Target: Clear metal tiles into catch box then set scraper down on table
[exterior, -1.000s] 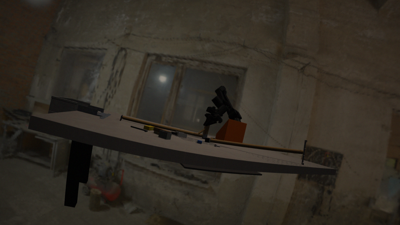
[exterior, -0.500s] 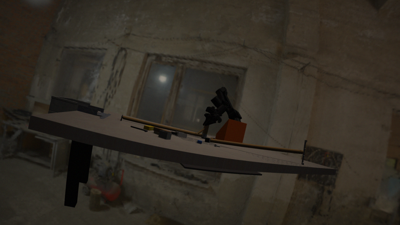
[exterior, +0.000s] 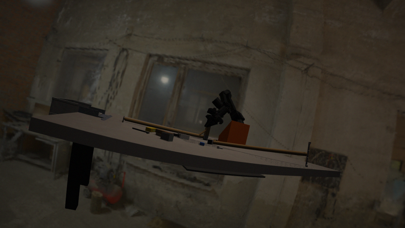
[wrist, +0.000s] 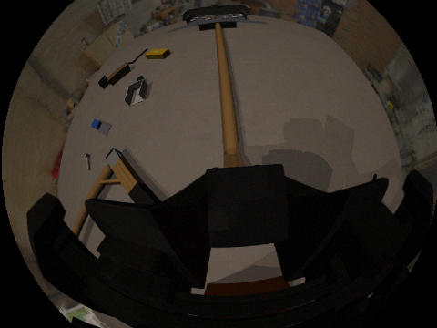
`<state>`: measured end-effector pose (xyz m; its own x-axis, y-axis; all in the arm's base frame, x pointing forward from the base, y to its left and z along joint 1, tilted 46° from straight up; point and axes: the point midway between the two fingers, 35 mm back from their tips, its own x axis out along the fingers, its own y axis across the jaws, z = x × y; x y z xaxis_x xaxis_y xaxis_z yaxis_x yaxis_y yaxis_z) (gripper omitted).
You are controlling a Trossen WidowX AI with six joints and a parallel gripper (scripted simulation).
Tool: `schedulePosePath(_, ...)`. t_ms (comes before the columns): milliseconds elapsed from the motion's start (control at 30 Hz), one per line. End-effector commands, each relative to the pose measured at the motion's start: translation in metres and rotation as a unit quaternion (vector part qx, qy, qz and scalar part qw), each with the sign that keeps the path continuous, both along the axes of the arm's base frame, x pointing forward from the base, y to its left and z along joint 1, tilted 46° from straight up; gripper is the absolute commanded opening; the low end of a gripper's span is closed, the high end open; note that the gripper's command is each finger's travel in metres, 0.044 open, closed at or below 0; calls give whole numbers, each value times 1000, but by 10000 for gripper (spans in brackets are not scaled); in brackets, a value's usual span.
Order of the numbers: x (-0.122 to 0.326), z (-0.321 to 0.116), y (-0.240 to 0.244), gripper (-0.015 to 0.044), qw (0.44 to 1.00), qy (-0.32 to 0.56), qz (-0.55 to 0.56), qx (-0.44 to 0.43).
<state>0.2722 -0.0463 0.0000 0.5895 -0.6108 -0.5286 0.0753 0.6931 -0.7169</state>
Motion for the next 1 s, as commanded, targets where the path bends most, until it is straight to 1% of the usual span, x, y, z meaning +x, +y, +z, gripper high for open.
schedulePosePath(0, 0, 6, -4, 0, 1000, -4, 0, 1)
schedulePosePath(500, -2, 16, -14, 0, 1000, -3, 2, -1)
schedulePosePath(967, 12, 20, -15, 0, 1000, -4, 1, 0)
